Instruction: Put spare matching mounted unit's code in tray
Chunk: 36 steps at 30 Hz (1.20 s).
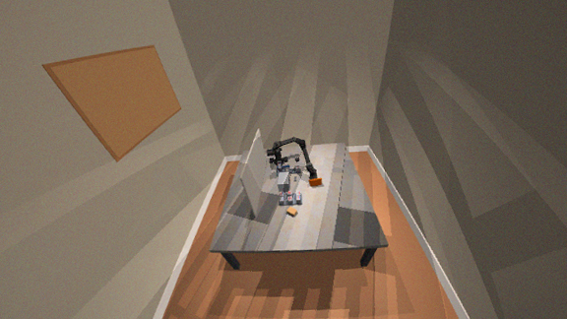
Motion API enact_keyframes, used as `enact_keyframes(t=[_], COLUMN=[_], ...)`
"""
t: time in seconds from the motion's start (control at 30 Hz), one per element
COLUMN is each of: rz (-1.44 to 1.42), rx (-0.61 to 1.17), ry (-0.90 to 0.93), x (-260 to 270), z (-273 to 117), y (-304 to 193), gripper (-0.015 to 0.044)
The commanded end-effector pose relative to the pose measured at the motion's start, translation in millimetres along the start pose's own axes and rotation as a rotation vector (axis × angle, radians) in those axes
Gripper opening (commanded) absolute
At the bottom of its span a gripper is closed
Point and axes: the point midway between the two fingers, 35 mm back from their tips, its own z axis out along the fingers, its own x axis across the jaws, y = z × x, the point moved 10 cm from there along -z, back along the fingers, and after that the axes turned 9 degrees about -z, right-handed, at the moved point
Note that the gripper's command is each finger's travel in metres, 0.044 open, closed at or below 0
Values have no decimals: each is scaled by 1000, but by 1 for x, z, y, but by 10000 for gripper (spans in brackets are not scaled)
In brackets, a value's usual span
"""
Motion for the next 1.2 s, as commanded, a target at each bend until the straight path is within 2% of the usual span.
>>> enact_keyframes(t=[0.0,1.17], rz=[-4,2], rx=[-2,-4], ry=[3,3], x=[0,0], z=[2,27], y=[0,0], gripper=[0,0])
